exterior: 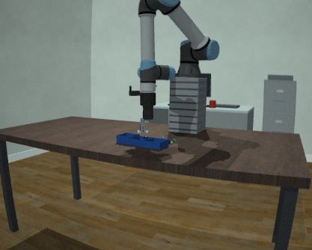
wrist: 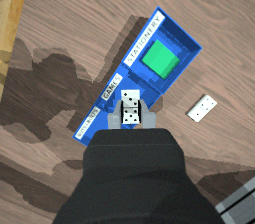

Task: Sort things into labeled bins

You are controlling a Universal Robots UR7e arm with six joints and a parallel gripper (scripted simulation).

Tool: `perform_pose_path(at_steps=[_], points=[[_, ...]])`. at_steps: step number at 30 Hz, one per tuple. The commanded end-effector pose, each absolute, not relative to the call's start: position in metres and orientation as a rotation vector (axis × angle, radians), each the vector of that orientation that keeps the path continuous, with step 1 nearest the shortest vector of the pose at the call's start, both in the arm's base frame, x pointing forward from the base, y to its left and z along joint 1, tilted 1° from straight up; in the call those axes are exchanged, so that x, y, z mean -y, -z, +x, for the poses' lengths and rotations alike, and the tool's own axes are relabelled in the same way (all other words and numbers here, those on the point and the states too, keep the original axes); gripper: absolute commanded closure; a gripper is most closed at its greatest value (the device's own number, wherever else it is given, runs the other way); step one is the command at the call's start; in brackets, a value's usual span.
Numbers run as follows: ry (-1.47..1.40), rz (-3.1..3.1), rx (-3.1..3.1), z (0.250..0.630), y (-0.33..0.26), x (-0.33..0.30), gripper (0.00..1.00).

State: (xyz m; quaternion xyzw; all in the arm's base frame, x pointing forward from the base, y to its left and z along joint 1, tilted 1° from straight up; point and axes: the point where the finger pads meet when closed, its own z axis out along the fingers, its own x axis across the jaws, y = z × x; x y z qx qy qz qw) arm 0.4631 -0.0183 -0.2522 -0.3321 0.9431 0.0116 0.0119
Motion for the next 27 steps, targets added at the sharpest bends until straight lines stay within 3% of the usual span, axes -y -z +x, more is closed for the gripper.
perform_pose_path(at_steps=[1, 17, 27], points=[[-0.034, -0.804, -3.019, 0.4639, 0.2518, 0.0186, 0.51], [-0.031, -0.027, -3.142, 0.4639, 0.2518, 0.0188, 0.51], [-0.031, -0.025, -3.142, 0.4638, 0.2518, 0.0187, 0.51]])
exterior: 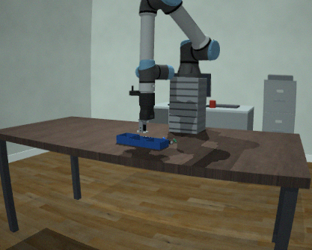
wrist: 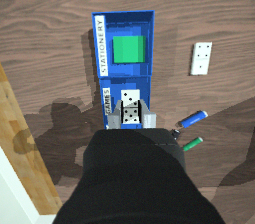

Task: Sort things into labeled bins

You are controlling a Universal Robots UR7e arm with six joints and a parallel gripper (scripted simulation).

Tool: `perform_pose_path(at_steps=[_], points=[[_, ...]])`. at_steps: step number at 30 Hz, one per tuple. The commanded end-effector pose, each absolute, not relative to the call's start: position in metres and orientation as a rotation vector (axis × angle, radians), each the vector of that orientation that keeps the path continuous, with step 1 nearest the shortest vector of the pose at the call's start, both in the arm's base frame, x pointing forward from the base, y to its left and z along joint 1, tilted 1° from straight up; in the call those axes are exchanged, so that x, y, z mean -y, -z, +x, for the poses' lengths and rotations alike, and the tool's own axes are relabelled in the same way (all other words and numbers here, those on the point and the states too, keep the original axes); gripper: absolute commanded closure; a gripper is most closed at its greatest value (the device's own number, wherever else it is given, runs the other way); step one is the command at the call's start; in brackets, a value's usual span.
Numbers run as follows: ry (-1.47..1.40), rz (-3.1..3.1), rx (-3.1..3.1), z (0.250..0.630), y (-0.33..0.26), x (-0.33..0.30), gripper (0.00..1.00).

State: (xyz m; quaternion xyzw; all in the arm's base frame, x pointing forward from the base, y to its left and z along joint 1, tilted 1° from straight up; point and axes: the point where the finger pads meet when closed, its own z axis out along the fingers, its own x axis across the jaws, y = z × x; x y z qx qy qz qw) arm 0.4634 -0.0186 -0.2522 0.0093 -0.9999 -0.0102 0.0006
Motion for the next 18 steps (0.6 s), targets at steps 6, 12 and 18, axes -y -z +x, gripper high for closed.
perform_pose_path(at_steps=[6, 12, 18], points=[[0.031, 0.026, 3.141, 0.464, 0.252, 0.019, 0.51], [0.031, 0.025, 3.141, 0.464, 0.262, 0.018, 0.51], [0.031, 0.025, 3.141, 0.464, 0.274, 0.018, 0.51]])
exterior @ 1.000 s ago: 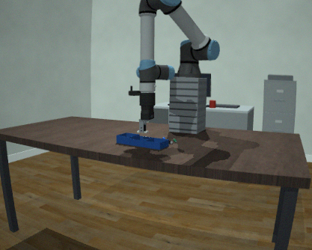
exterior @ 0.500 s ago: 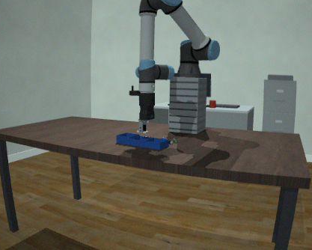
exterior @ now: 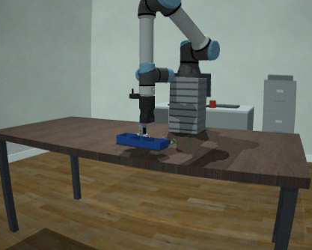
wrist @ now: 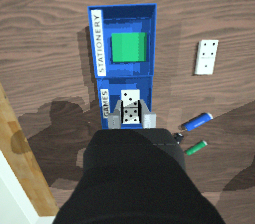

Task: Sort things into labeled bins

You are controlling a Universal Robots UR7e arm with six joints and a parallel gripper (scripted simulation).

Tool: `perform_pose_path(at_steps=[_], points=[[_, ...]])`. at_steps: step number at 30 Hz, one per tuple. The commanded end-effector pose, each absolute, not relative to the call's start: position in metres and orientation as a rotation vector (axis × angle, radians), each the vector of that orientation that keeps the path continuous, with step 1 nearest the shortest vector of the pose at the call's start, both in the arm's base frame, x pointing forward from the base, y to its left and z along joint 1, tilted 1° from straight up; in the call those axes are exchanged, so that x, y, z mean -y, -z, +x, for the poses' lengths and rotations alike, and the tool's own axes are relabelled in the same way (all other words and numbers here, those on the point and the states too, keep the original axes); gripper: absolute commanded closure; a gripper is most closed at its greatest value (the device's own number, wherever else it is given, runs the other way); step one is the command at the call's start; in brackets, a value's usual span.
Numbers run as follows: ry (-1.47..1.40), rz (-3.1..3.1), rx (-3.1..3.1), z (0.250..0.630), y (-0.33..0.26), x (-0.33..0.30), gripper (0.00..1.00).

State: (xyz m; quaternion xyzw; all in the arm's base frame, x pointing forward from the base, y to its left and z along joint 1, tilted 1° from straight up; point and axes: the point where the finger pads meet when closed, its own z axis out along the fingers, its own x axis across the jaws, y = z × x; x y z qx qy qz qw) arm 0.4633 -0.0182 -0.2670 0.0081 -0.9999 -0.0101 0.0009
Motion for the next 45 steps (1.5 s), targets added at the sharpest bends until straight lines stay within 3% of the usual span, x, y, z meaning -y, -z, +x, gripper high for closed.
perform_pose_path(at_steps=[1, 28, 29, 45], points=[[0.031, 0.025, 3.141, 0.464, 0.274, 0.018, 0.51], [0.031, 0.025, 3.141, 0.464, 0.296, 0.018, 0.51], [0.031, 0.025, 3.141, 0.464, 0.296, 0.018, 0.35], [0.031, 0.025, 3.141, 0.464, 0.296, 0.018, 0.35]])
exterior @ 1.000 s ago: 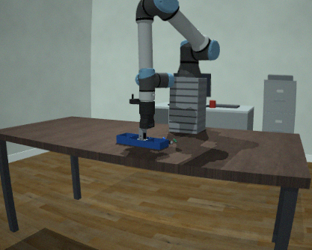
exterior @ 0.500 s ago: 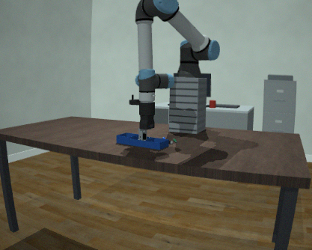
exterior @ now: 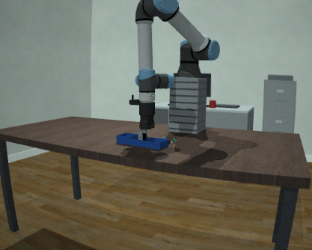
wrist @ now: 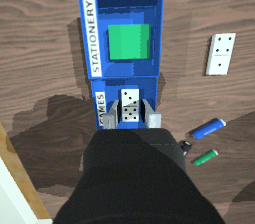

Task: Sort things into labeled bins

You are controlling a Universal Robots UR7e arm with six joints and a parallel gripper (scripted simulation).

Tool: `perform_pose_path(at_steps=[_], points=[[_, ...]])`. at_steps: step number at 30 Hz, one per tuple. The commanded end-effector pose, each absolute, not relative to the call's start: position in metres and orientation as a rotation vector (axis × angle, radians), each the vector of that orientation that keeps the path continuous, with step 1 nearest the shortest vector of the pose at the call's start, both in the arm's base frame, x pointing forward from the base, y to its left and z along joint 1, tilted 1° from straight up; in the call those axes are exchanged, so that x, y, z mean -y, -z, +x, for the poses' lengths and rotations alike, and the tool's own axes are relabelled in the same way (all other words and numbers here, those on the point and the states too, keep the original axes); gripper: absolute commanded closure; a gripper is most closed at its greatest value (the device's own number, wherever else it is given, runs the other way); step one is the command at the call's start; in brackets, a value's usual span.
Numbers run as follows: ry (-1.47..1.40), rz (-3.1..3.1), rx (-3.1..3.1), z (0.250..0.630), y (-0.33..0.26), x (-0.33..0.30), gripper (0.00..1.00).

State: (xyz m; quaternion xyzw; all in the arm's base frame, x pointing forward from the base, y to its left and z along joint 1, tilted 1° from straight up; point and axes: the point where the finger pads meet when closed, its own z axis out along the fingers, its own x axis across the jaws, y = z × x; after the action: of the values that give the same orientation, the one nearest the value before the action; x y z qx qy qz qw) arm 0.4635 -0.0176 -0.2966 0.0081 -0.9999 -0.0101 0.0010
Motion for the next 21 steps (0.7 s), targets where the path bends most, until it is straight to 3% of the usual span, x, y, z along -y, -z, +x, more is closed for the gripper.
perform_pose_path(at_steps=[1, 21], points=[[0.031, 0.025, 3.141, 0.464, 0.296, 0.018, 0.35], [0.031, 0.025, 3.141, 0.464, 0.272, 0.018, 0.35]])
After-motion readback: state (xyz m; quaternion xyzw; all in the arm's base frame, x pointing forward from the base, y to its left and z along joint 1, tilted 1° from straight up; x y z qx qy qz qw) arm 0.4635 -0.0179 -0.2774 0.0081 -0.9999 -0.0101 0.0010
